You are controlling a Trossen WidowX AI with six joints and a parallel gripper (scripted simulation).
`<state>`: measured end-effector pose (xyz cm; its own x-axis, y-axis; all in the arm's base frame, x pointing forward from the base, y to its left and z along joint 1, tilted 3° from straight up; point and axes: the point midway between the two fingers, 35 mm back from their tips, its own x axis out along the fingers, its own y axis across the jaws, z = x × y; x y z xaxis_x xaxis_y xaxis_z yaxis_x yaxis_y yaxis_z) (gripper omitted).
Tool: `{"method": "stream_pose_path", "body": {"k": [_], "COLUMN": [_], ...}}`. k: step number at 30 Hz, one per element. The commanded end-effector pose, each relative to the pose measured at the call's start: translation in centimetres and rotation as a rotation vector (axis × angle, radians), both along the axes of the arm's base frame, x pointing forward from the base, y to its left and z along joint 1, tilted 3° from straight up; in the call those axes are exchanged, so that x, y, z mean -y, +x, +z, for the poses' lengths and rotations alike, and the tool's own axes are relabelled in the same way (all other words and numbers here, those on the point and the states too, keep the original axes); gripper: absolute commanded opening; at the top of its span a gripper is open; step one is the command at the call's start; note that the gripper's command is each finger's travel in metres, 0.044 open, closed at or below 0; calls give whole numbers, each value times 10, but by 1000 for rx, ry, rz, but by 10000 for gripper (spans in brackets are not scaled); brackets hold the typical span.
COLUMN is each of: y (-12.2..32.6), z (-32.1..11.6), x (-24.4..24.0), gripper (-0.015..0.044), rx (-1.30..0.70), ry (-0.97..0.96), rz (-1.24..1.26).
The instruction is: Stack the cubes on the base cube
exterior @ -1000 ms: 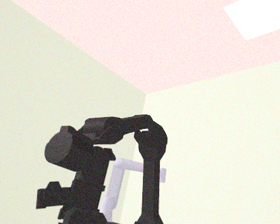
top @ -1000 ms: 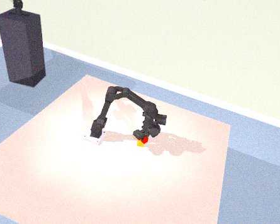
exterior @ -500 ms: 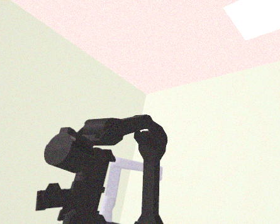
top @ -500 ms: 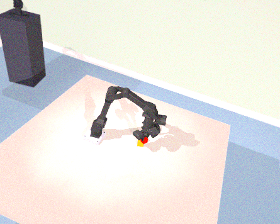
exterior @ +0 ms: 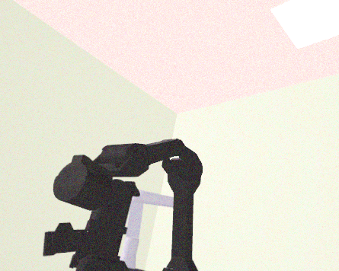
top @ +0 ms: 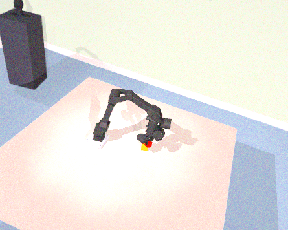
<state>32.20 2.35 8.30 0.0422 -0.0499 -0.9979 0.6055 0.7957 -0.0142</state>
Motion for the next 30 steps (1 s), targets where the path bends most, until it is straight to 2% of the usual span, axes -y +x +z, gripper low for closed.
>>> {"method": "stream_pose_path", "body": {"k": [1,6,10,30], "y": [-1,-1,-1,-1], "z": [-1,-1,-1,29], "x": [1,1,1,-2], "gripper": [105,105,205,205], "rx": [-4,-4,-4,0], "ry": [-3,-3,-3,0], "rz": [6,6,6,0]}}
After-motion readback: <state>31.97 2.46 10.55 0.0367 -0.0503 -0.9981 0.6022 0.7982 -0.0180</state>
